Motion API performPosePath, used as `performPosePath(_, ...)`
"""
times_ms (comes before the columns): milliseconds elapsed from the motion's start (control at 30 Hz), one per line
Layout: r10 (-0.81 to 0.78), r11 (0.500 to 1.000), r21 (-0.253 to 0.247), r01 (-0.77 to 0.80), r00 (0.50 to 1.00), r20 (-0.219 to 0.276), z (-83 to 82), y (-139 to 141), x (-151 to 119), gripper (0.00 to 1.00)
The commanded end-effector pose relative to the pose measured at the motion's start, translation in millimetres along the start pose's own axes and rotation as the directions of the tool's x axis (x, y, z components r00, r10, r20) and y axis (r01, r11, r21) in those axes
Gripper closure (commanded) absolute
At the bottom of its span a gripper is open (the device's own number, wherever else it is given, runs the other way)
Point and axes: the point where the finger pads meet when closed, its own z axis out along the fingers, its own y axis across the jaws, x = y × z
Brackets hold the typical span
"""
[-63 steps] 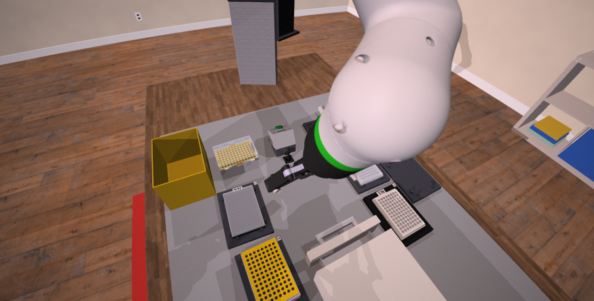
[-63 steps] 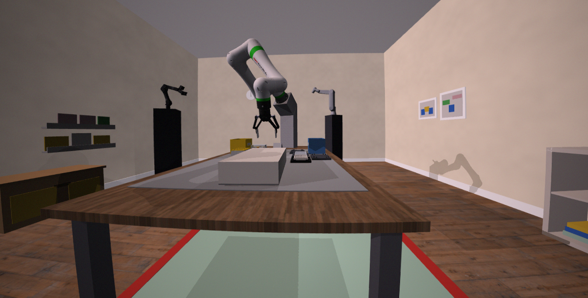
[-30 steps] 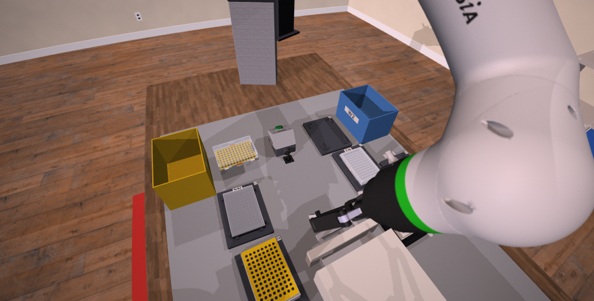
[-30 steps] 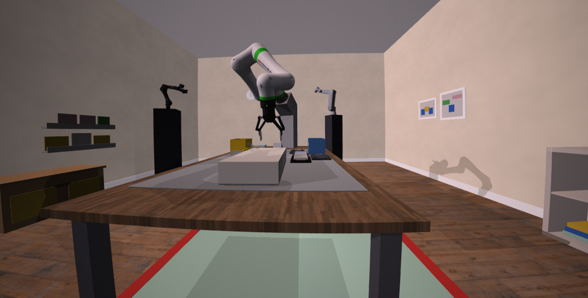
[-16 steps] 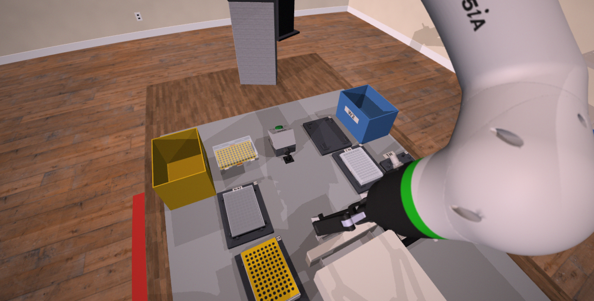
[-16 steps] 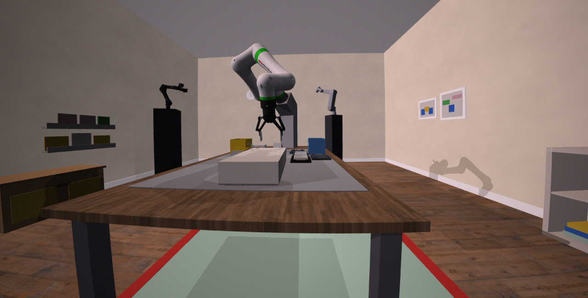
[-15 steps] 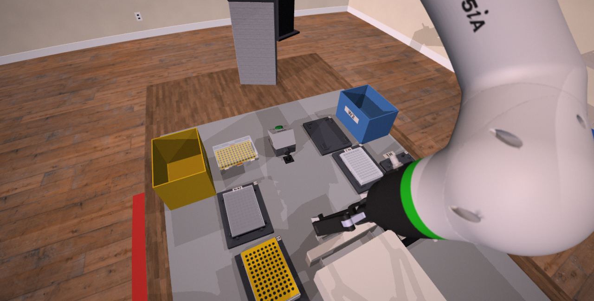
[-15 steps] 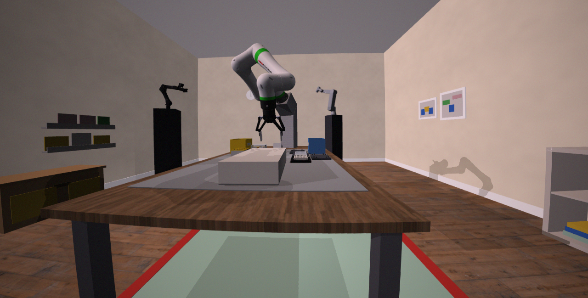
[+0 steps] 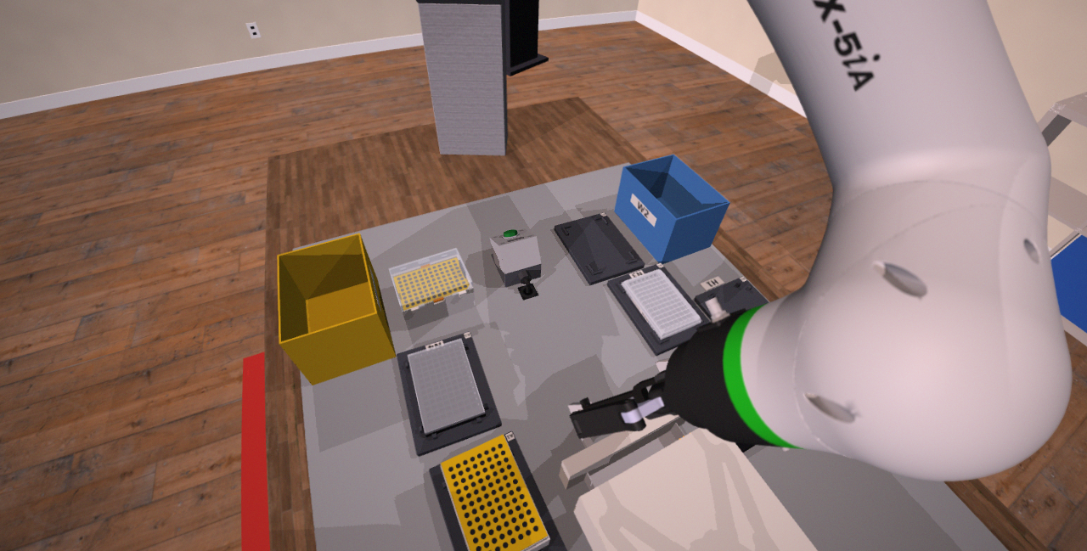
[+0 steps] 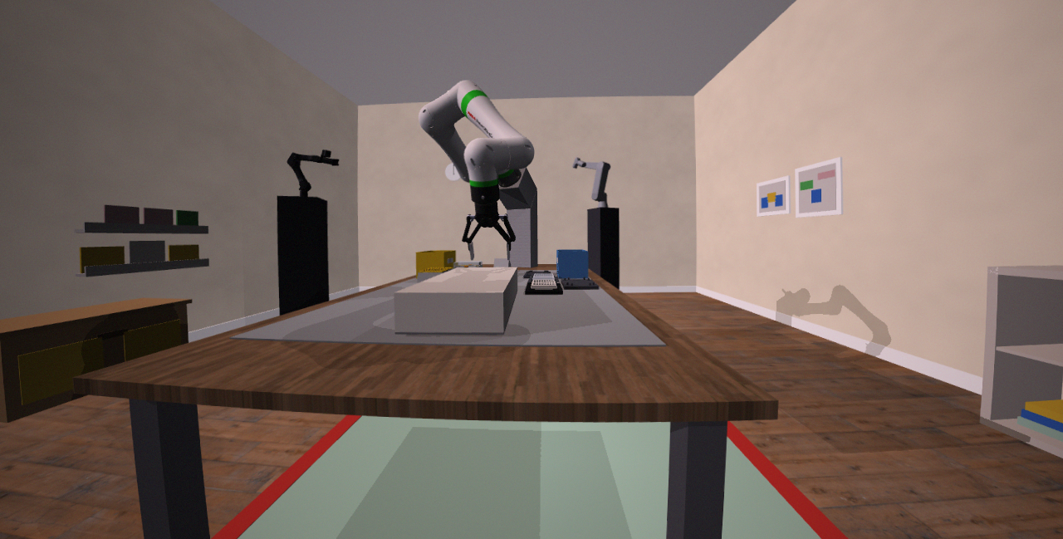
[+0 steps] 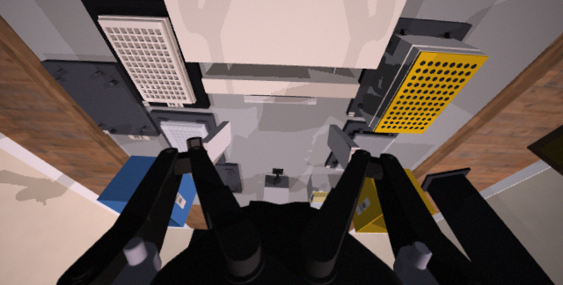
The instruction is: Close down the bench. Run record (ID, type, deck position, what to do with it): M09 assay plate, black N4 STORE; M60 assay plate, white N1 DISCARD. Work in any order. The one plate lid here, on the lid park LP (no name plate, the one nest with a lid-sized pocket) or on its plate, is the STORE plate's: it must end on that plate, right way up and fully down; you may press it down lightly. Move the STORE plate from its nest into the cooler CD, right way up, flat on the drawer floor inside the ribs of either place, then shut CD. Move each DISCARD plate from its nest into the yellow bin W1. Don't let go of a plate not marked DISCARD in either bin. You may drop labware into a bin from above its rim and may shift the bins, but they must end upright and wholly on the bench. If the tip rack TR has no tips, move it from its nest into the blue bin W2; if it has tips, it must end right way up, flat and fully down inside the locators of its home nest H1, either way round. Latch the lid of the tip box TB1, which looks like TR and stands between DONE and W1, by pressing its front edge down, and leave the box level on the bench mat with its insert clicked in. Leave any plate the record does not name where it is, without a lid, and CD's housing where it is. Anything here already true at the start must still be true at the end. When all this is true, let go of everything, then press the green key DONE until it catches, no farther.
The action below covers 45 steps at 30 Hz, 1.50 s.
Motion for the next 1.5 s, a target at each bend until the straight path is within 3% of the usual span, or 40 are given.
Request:
performPosePath(0,0.0,1.0,0.0,0.0,1.0,0.0,4.6,0,2,0.13)
performPosePath(1467,0.0,1.0,0.0,0.0,1.0,0.0,50.6,0,24,0.13)
